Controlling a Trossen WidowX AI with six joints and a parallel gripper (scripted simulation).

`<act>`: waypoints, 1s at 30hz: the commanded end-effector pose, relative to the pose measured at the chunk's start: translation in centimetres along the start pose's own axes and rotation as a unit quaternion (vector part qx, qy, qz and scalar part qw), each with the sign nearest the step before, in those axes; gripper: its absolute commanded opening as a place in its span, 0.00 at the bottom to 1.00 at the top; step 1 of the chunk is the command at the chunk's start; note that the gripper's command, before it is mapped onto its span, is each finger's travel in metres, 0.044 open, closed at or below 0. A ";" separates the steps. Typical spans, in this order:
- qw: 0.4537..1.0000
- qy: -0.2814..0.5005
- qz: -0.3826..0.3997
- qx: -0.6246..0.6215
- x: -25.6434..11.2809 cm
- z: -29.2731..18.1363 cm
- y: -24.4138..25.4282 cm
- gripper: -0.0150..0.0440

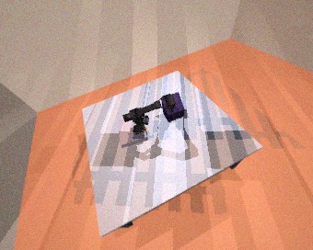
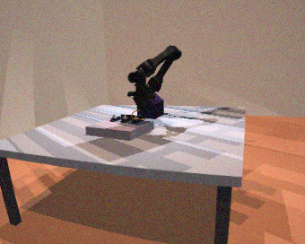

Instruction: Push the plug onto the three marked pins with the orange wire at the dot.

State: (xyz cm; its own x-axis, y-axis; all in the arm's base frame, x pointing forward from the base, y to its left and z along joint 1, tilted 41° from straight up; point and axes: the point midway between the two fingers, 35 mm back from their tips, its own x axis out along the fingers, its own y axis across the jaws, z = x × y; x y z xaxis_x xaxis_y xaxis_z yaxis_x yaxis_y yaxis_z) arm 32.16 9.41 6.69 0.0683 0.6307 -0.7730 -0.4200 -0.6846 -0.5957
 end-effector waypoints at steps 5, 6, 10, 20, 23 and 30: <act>0.990 -0.001 0.007 0.141 -0.1 0.2 2.0 0.25; 0.987 -0.001 0.007 0.158 -0.1 0.2 2.2 0.25; 0.974 -0.001 0.009 0.226 -0.1 0.3 3.1 0.25; 0.920 -0.002 0.013 0.392 -0.2 0.7 5.2 0.25; 0.898 -0.002 0.014 0.439 -0.2 0.9 5.8 0.25; 0.838 -0.003 0.017 0.545 -0.2 1.3 7.2 0.25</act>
State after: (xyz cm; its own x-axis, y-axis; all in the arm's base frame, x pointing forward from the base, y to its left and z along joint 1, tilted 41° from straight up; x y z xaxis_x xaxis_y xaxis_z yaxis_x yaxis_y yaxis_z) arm 28.62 5.31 3.35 0.0448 0.6263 -0.7783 -0.9946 -0.0448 -0.0933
